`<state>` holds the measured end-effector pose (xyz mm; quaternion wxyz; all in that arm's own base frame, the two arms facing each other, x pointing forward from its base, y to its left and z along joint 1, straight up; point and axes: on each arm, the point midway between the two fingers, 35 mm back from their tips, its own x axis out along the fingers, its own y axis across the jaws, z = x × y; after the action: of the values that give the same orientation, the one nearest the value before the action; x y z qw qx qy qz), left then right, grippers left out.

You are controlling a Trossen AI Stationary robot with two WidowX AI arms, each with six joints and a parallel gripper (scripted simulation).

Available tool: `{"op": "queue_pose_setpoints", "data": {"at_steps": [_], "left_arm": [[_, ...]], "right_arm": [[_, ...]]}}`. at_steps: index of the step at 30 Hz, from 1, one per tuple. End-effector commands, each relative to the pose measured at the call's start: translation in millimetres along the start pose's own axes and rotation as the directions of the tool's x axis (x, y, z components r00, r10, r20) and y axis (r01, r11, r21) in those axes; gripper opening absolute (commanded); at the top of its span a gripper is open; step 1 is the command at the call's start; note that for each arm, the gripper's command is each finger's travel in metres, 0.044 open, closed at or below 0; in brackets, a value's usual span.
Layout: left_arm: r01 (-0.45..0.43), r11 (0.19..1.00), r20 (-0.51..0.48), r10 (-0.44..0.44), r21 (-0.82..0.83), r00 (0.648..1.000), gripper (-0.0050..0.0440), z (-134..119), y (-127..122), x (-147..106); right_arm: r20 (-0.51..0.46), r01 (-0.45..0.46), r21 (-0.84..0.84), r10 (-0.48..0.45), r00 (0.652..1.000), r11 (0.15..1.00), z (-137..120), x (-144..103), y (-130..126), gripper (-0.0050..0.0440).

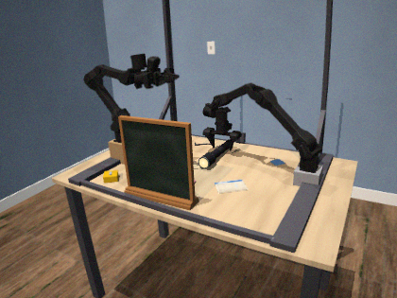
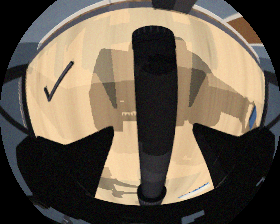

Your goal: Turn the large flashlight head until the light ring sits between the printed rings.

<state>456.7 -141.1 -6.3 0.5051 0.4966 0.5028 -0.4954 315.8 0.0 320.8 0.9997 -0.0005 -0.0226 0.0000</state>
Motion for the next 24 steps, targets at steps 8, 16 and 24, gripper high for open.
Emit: {"op": "queue_pose_setpoints", "data": {"at_steps": [8,16,24], "left_arm": [[-0.026,1.0,0.006,0.026,0.0,1.0,0.013,0.6,3.6,-8.6],[-0.028,1.0,0.007,0.028,0.001,1.0,0.013,0.7,4.0,-9.2],[-0.029,1.0,0.008,0.029,0.001,1.0,0.013,0.9,4.3,-10.1]], "right_arm": [[0.016,0.004,-0.005,-0.004,1.0,1.0,7.4,-0.8,-0.6,0.0168],[0.016,0.004,-0.005,-0.004,1.0,1.0,7.4,-0.8,-0.6,0.0168],[0.016,0.004,-0.005,-0.004,1.0,1.0,7.4,-0.8,-0.6,0.0168]]}}
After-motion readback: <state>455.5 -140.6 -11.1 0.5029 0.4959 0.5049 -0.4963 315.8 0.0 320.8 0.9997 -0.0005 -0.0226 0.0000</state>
